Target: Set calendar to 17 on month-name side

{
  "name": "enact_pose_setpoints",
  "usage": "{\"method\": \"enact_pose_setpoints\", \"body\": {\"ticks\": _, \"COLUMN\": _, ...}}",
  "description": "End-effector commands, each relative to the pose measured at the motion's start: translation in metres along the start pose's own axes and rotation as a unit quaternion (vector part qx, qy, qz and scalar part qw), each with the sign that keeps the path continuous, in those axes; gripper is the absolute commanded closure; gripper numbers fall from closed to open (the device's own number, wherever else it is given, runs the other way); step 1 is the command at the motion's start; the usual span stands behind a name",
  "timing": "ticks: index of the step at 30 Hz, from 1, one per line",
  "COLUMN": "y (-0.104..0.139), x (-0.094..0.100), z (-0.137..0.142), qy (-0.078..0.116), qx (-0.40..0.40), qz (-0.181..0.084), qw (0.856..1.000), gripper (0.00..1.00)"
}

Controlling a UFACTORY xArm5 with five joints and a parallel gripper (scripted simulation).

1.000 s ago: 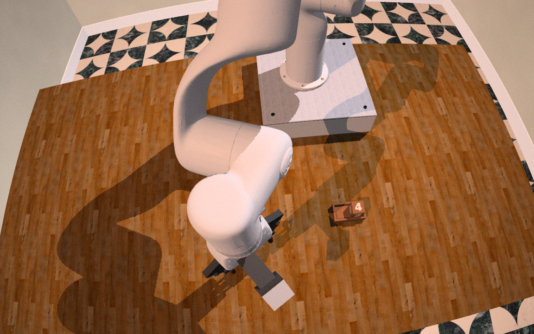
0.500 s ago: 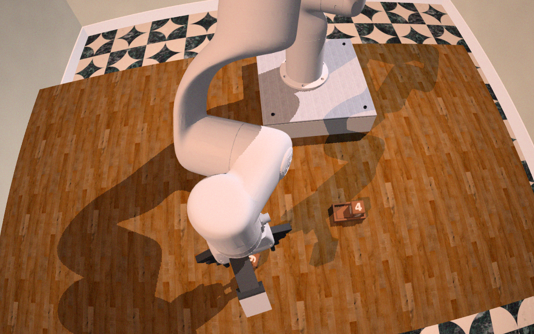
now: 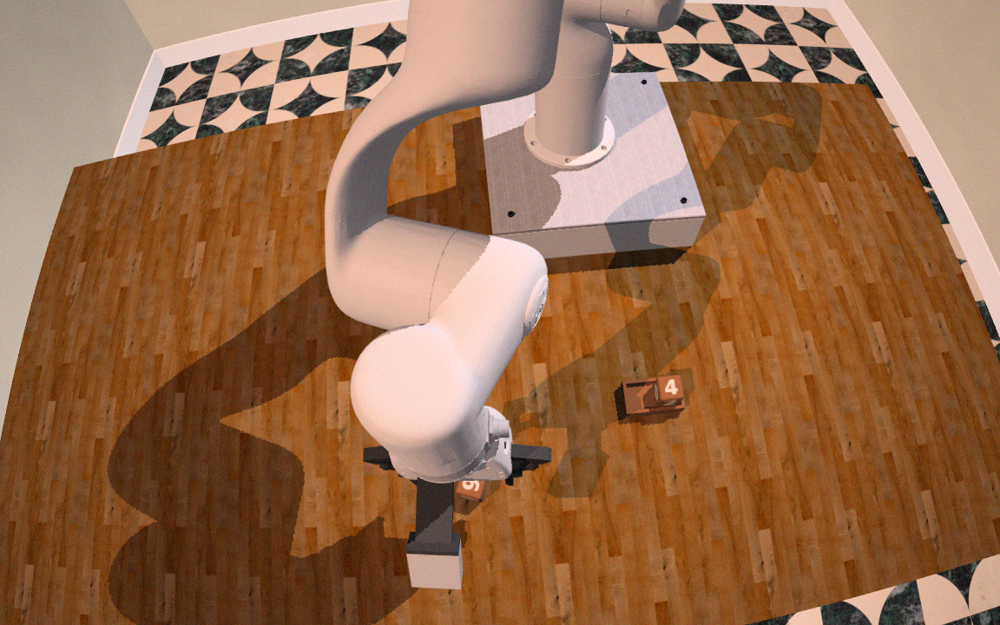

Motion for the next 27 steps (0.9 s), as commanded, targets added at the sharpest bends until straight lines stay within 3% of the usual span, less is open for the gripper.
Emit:
{"method": "enact_pose_setpoints", "body": {"ticks": 1, "y": -0.0012, "x": 0.0012, "z": 0.0001, "qy": 0.0, "qx": -0.081, "qz": 0.002, "qw": 0.997, "gripper": 0.0}}
{"method": "enact_pose_setpoints", "body": {"ticks": 15, "y": -0.0012, "x": 0.001, "z": 0.0001, "qy": 0.0, "qx": -0.141, "qz": 0.002, "qw": 0.99, "gripper": 0.0}}
{"method": "enact_pose_setpoints", "body": {"ticks": 16, "y": -0.0012, "x": 0.001, "z": 0.0001, "qy": 0.0, "qx": -0.141, "qz": 0.002, "qw": 0.99, "gripper": 0.53}}
{"method": "enact_pose_setpoints", "body": {"ticks": 27, "y": -0.0012, "x": 0.001, "z": 0.0001, "qy": 0.0, "qx": -0.141, "qz": 0.002, "qw": 0.99, "gripper": 0.53}}
Point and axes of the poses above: the point where the finger pads meet when closed, its own x axis back along the fingers, its own z axis across the jaws, y = z × x, the point moved 2 cm from there along x, back along the fingers, and after that the axes turned 13 degrees about -x, right-handed, at the moved point
